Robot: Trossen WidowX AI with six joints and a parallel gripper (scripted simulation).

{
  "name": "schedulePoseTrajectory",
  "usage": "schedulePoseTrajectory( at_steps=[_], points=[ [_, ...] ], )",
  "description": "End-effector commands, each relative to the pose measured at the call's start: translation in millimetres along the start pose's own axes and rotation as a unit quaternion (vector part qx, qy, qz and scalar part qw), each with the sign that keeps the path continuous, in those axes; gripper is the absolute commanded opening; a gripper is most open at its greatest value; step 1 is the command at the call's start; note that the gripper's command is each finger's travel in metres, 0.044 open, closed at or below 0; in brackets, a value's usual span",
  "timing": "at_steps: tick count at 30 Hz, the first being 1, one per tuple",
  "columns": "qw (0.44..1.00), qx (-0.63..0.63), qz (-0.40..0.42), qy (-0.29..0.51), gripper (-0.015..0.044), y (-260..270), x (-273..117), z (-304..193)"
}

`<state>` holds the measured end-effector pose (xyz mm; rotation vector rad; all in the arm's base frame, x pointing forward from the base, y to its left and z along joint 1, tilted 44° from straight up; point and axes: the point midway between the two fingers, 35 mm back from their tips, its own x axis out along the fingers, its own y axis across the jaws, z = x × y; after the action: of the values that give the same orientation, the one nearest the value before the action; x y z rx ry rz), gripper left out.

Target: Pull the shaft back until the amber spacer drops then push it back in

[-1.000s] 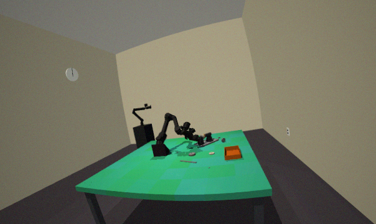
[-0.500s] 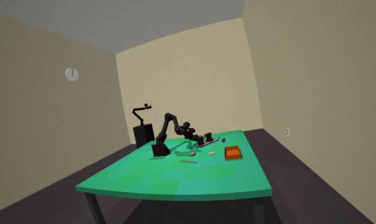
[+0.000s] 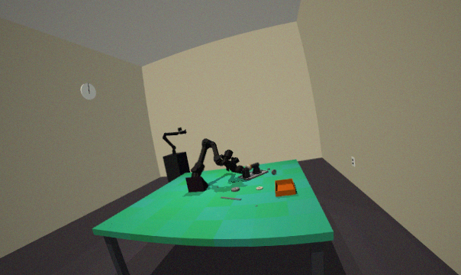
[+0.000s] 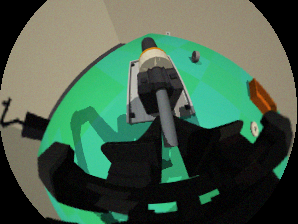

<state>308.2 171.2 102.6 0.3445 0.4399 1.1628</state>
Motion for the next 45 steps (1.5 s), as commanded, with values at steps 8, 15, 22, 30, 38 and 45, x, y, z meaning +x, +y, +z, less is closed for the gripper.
schedulePoseTrajectory(
  at_steps=[8, 15, 22, 30, 38, 45],
  points=[
    [1.000, -0.002, 0.001, 0.000, 0.0000, 0.4, -1.4, -1.9],
    [1.000, -0.002, 0.001, 0.000, 0.0000, 0.3, -2.0, -2.5],
    [1.000, -0.002, 0.001, 0.000, 0.0000, 0.3, -2.6, -3.1],
    [1.000, -0.002, 0.001, 0.000, 0.0000, 0.3, -3.2, -3.8],
    [1.000, -0.001, 0.001, 0.001, 0.0000, 0.3, -3.9, -4.5],
    [1.000, -0.001, 0.001, 0.001, 0.0000, 0.3, -4.5, -5.1]
  ],
)
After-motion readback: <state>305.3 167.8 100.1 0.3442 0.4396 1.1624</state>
